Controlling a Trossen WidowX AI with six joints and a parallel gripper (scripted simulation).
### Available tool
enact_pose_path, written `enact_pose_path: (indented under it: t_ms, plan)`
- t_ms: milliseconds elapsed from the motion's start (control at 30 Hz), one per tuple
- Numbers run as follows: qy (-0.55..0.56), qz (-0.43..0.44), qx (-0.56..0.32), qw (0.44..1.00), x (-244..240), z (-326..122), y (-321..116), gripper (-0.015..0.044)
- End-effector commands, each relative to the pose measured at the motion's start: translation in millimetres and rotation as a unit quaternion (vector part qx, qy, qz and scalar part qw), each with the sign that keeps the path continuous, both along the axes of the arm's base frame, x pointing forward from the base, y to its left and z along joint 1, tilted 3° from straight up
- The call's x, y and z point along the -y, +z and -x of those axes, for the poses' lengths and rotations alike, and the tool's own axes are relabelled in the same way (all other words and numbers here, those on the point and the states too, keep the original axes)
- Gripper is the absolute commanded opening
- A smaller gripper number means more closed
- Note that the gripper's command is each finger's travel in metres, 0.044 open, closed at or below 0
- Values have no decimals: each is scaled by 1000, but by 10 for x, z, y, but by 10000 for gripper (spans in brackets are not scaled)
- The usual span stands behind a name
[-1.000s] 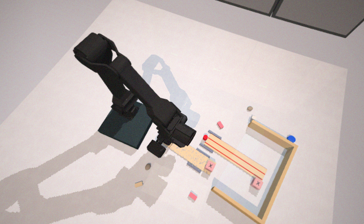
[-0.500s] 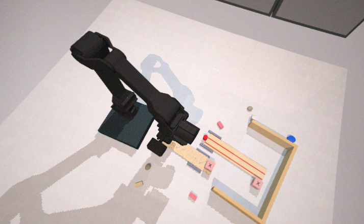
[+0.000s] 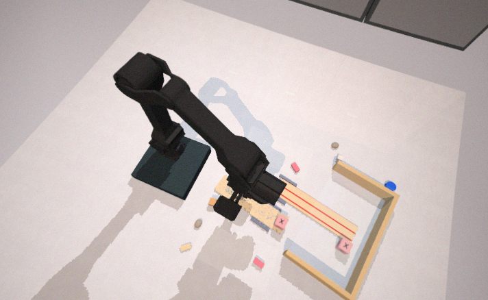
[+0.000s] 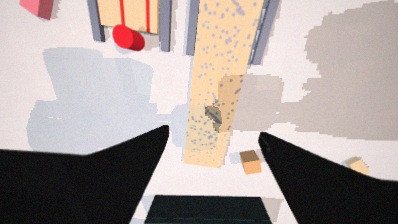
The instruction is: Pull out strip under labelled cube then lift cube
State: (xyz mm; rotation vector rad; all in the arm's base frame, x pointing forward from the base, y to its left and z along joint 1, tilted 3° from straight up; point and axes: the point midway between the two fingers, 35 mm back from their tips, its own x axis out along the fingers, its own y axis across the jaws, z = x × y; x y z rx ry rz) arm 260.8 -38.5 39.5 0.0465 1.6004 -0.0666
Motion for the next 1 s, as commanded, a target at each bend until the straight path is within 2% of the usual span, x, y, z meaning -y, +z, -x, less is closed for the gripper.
enact_pose_path:
  t_ms: [0, 967]
  plan:
    - [2, 0, 1, 1000, 27, -154, 18, 440]
    - [2, 1, 5, 1000, 166, -1089, 128, 440]
